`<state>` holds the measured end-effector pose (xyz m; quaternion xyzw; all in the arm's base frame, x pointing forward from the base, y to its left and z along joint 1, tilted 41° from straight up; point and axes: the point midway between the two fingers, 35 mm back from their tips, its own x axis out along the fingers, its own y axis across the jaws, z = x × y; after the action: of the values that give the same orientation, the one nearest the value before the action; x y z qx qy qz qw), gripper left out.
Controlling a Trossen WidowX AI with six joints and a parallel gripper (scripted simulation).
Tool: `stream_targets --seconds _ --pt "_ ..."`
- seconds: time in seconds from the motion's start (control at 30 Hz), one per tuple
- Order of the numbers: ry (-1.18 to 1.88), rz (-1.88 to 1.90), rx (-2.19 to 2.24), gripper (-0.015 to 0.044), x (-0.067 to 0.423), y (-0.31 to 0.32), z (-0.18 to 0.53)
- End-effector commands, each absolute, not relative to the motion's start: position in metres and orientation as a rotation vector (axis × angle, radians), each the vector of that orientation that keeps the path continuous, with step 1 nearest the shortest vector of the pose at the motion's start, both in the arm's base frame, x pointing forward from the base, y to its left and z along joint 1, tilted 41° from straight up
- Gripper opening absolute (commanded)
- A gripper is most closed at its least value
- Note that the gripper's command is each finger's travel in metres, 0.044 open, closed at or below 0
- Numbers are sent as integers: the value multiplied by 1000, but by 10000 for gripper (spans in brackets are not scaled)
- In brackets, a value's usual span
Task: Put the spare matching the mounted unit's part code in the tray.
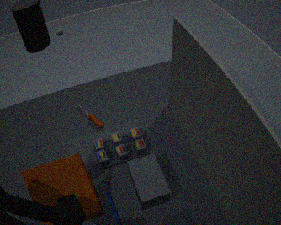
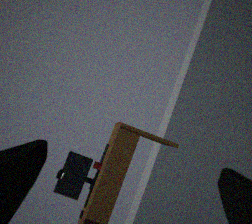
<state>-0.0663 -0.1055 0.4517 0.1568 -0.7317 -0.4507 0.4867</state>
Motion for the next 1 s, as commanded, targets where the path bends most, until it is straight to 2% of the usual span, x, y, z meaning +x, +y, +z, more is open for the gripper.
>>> stream_targets --seconds 0.0,0.27,0.57,0.77,0.97 --pt "-1625 -1121 389 440 -34 -128 466" --pt "-1320 -1139 394 440 35 -166 476" --pt "-773 -1072 422 440 171 -200 456" --pt "-368 -1005 410 440 267 -193 412" --pt "33 -914 351 440 345 -159 352"
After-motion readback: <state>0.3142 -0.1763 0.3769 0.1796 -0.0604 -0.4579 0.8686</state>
